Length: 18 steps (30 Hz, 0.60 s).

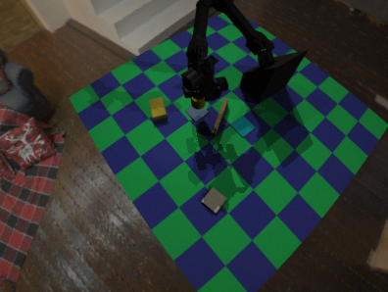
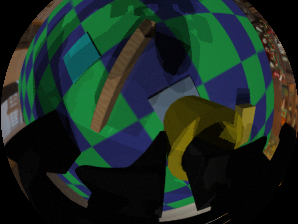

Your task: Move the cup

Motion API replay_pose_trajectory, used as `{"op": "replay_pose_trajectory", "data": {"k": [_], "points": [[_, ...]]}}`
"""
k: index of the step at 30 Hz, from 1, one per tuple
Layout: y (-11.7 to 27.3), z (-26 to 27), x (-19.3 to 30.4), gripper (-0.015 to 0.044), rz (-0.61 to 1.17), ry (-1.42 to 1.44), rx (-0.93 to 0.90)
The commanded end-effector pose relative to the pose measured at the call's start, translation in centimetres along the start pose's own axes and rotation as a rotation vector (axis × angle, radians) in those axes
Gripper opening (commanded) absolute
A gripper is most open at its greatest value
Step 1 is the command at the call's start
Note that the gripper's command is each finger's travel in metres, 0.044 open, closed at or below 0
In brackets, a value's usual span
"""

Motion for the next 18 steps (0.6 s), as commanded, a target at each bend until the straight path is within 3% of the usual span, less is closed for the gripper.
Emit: {"op": "replay_pose_trajectory", "data": {"k": [1, 18], "points": [[0.63, -0.02, 0.03, 0.0000, -0.004, -0.009, -0.002], [0.18, 0.18, -0.08, 0.0000, -0.001, 0.000, 0.001]]}}
Point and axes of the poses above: the point midway between the two fingers, 35 mm back from their tips, its own y axis back along the fingers, its own z axis across the jaws, x = y × z, the point moved 7 cm from there along y, back along the fingers, and after that the axes turned 10 degrees about -y, right-handed, at the moved point
